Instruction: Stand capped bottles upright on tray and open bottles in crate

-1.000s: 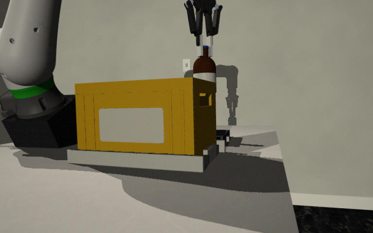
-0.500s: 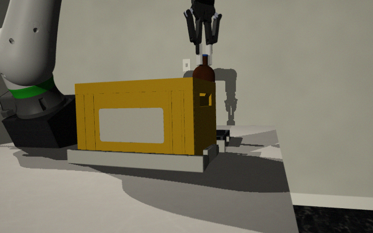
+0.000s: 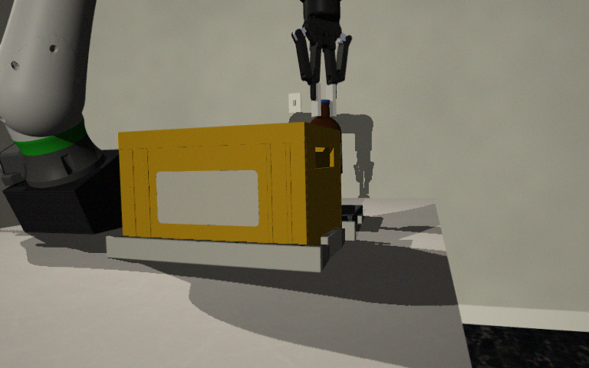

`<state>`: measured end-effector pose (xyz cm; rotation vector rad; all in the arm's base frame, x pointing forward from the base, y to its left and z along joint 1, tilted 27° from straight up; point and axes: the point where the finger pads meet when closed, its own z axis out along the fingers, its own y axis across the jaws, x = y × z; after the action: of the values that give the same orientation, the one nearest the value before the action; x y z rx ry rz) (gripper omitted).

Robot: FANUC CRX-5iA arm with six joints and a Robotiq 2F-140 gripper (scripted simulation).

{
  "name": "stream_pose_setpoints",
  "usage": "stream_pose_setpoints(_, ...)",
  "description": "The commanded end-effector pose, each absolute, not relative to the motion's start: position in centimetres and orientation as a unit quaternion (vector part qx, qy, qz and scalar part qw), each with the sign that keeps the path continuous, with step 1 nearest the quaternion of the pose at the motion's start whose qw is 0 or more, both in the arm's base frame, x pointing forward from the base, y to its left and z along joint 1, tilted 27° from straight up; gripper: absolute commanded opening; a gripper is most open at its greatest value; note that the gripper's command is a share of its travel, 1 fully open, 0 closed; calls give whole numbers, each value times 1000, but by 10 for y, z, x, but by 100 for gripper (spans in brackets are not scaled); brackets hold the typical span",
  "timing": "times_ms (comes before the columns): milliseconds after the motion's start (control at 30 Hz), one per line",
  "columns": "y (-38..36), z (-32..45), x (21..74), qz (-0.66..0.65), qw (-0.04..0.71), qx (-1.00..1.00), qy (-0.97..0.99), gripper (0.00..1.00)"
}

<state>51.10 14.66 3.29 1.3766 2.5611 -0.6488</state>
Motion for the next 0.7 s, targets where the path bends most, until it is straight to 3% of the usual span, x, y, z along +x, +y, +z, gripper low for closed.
stream_pose_setpoints(0,146,33,511,-217,81,461,857,0)
stream_pose_setpoints(667,134,-1,507,-217,81,461,857,0)
